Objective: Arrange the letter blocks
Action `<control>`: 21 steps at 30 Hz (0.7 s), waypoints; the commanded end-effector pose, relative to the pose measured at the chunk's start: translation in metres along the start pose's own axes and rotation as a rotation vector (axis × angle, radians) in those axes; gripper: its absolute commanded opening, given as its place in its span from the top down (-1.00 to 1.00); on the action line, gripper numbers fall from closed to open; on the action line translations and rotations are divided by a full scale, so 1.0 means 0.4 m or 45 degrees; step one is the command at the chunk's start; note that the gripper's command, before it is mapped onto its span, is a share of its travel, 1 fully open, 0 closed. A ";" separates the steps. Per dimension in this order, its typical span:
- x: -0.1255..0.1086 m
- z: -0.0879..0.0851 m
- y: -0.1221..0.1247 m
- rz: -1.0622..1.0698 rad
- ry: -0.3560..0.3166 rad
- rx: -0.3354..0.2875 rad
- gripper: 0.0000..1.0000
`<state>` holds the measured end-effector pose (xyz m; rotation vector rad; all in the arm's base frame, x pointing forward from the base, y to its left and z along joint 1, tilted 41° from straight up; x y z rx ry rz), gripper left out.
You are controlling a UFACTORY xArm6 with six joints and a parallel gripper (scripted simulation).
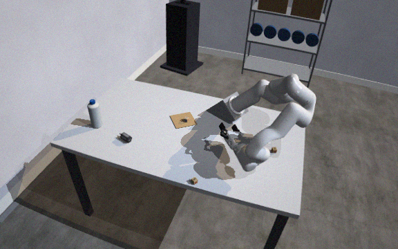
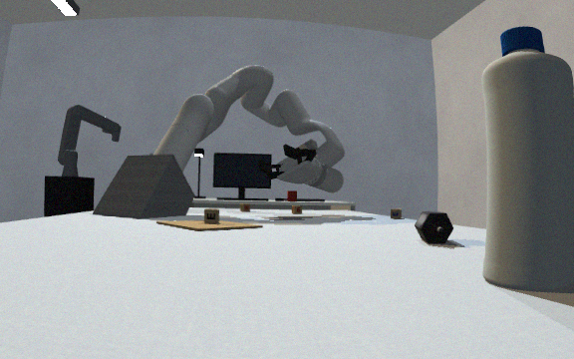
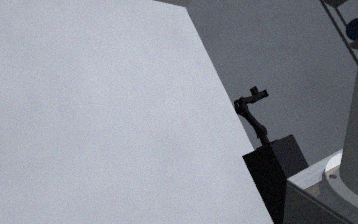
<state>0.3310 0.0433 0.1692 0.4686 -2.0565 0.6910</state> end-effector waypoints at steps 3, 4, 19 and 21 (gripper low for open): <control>0.001 -0.001 -0.002 0.002 -0.002 -0.001 -1.00; 0.001 -0.001 -0.002 0.002 -0.002 -0.001 -1.00; 0.002 -0.002 -0.001 0.002 -0.005 -0.003 -1.00; 0.010 -0.008 0.001 0.002 -0.025 -0.017 -1.00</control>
Point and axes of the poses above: the point where the finger pads meet when closed, its own z axis out along the fingers, its own y axis across the jaws, x = y × z, the point moved 9 cm from there along -z, back along the fingers, and after that the axes turned 14 degrees about z, right-handed, at the moved point
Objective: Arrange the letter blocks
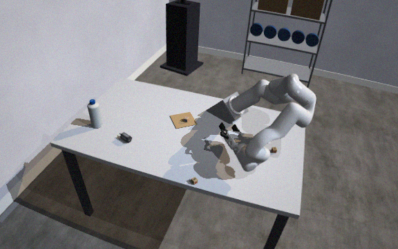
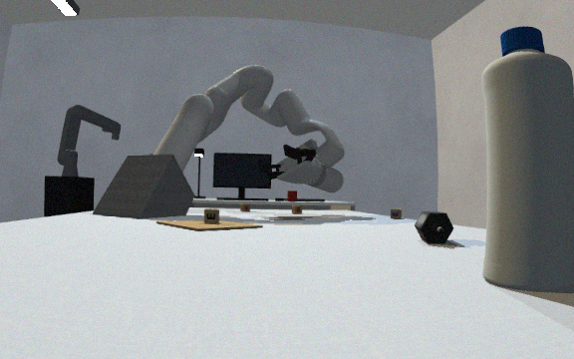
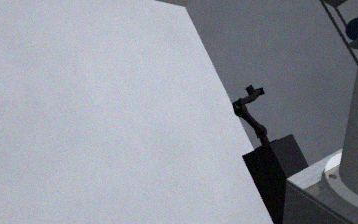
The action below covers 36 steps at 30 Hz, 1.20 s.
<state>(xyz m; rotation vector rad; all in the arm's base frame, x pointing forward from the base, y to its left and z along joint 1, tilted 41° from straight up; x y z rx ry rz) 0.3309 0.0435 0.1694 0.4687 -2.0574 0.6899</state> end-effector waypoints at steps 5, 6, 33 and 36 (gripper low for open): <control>0.071 -0.052 0.023 -0.002 -0.175 -0.118 -1.00; 0.078 -0.056 0.025 -0.003 -0.191 -0.129 -1.00; 0.308 -0.161 0.114 -0.035 -0.768 -0.539 -1.00; 0.332 -0.169 0.125 -0.037 -0.831 -0.585 -1.00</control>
Point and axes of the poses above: the point where the finger pads meet when closed, its own z axis out along the fingers, its own y axis across the jaws, x = y × z, the point moved 9 cm from there along -z, back along the fingers, and after that the axes turned 14 degrees about z, right-handed, at the moved point
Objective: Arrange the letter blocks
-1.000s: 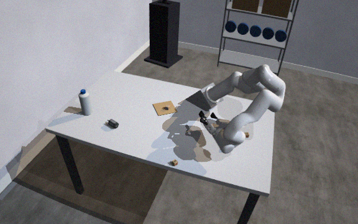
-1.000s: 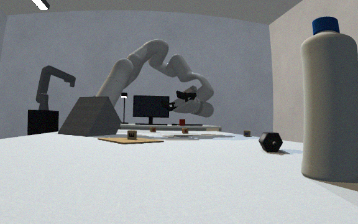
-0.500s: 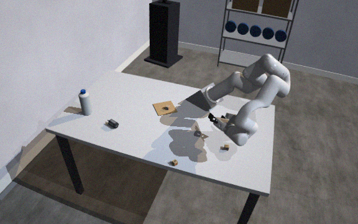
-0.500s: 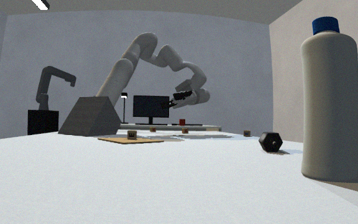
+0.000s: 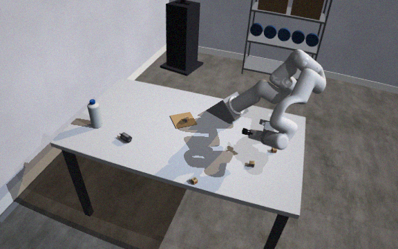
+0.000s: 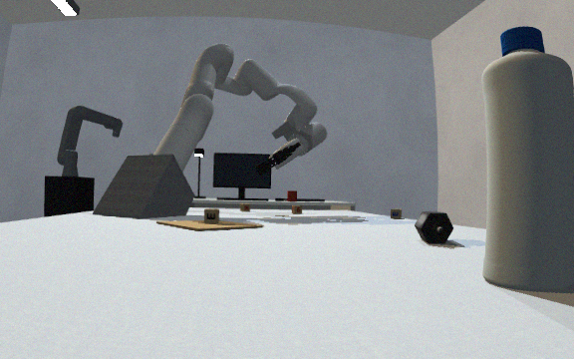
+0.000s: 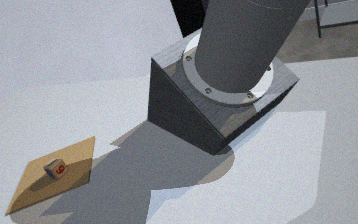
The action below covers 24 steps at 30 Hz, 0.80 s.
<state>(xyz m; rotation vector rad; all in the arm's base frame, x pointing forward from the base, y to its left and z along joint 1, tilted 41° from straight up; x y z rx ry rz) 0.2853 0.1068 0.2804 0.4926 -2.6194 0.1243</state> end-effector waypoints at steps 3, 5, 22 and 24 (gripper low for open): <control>0.051 -0.044 0.047 -0.007 -0.195 -0.131 -1.00; 0.063 -0.052 0.059 -0.009 -0.239 -0.162 -1.00; 0.153 -0.110 0.153 -0.026 -0.600 -0.420 -1.00; 0.163 -0.115 0.164 -0.028 -0.643 -0.453 -1.00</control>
Point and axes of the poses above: the point where the finger pads meet when closed, its own z axis out along the fingers, its own y axis across the jaws, x = y × z, the point moved 9 cm from there along -z, back along the fingers, and after that the axes turned 14 degrees about z, right-handed, at the moved point
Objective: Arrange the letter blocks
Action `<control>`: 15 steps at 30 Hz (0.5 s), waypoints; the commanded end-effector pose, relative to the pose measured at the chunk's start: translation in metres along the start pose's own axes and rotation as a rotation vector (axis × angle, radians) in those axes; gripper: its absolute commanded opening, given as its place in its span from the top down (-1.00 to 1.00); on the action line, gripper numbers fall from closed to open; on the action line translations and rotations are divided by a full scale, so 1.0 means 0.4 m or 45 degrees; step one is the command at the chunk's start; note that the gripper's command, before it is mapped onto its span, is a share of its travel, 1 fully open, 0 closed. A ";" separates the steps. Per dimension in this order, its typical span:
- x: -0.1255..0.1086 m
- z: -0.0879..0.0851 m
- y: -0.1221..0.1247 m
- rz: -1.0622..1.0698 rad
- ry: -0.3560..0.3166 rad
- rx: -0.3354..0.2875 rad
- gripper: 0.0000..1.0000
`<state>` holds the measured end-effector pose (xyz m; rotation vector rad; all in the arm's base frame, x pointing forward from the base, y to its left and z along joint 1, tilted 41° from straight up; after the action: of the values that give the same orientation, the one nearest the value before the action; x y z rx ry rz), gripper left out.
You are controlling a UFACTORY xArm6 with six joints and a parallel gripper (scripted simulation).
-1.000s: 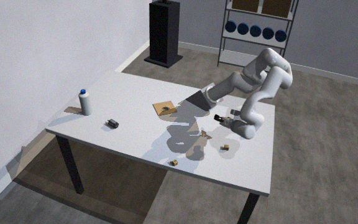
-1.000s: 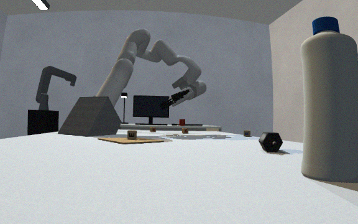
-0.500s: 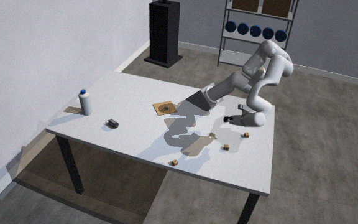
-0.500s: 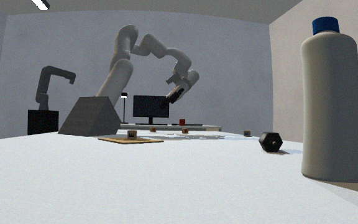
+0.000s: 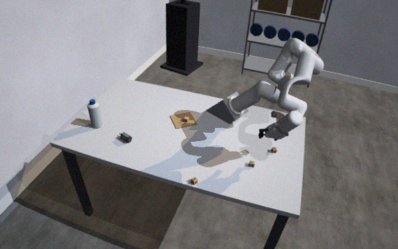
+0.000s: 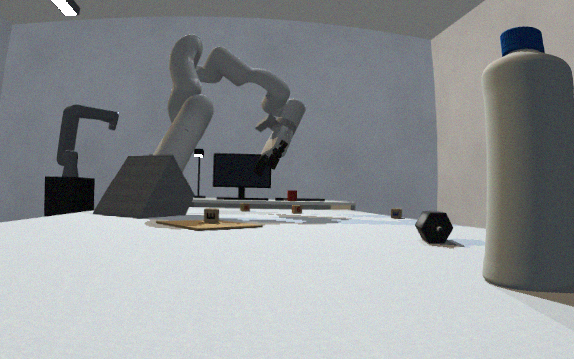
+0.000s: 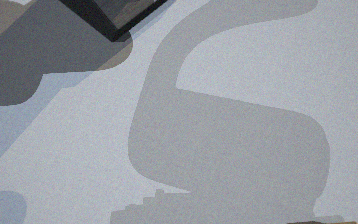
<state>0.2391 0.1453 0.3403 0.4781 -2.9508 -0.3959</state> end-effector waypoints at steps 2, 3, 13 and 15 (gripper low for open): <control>0.030 -0.020 0.052 -0.008 -0.174 -0.113 -1.00; 0.030 -0.020 0.052 -0.008 -0.174 -0.113 -1.00; 0.069 -0.033 0.126 -0.022 -0.405 -0.269 -1.00; 0.076 -0.036 0.138 -0.024 -0.443 -0.298 -1.00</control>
<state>0.2079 0.1709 0.3644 0.4585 -3.1044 -0.7592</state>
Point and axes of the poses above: the point where the finger pads meet when closed, its own z axis out along the fingers, its own y axis across the jaws, x = y × z, the point moved 9 cm from there along -z, back along the fingers, and after that the axes turned 14 degrees about z, right-handed, at the moved point
